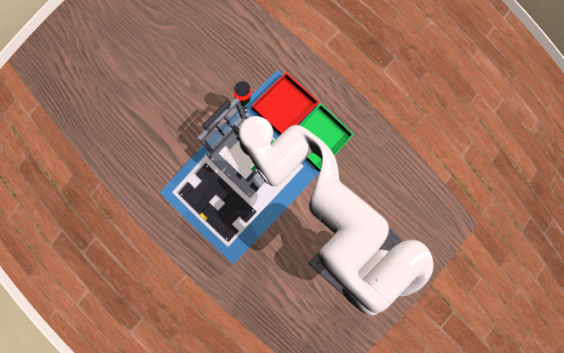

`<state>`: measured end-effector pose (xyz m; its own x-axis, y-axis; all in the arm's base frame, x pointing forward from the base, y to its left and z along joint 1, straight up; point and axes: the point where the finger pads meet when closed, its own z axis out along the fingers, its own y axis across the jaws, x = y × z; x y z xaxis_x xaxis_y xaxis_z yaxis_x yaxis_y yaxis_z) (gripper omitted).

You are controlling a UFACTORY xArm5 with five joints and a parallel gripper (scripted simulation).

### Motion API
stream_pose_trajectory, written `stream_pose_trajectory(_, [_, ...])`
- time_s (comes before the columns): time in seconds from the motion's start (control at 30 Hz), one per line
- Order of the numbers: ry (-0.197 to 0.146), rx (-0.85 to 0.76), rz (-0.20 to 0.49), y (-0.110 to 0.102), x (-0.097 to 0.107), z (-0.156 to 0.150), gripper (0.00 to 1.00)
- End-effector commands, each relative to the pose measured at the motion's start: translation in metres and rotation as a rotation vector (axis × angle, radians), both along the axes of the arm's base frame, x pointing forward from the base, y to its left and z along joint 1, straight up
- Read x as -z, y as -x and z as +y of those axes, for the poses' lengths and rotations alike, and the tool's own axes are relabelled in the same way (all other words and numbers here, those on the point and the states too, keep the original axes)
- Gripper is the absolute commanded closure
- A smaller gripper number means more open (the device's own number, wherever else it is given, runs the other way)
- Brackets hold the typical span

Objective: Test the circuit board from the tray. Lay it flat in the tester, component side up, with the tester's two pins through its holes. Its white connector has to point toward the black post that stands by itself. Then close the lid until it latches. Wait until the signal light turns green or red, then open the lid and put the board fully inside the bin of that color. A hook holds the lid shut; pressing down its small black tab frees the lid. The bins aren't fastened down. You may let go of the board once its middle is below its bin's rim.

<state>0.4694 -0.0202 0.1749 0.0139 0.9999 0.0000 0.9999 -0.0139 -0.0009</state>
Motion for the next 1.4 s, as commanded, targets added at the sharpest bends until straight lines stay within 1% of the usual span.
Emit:
stream_pose_trajectory(0.0, [0.0,-0.001,-0.004,-0.004,0.002,-0.011,0.21])
stream_pose_trajectory(0.2, [0.0,-0.001,-0.004,-0.01,0.011,-0.042,0.21])
stream_pose_trajectory(0.43, [0.001,-0.001,-0.003,-0.021,0.027,-0.091,0.21])
stream_pose_trajectory(0.5, [0.001,-0.001,-0.003,-0.021,0.027,-0.091,0.21])
stream_pose_trajectory(0.7, [0.001,-0.001,-0.003,-0.03,0.04,-0.134,0.21])
stream_pose_trajectory(0.9, [0.001,-0.001,-0.002,-0.037,0.05,-0.165,0.21])
stream_pose_trajectory(1.0, [0.001,-0.001,-0.002,-0.039,0.053,-0.176,0.21])
stream_pose_trajectory(1.37, [0.001,-0.001,-0.002,-0.042,0.057,-0.189,0.21])
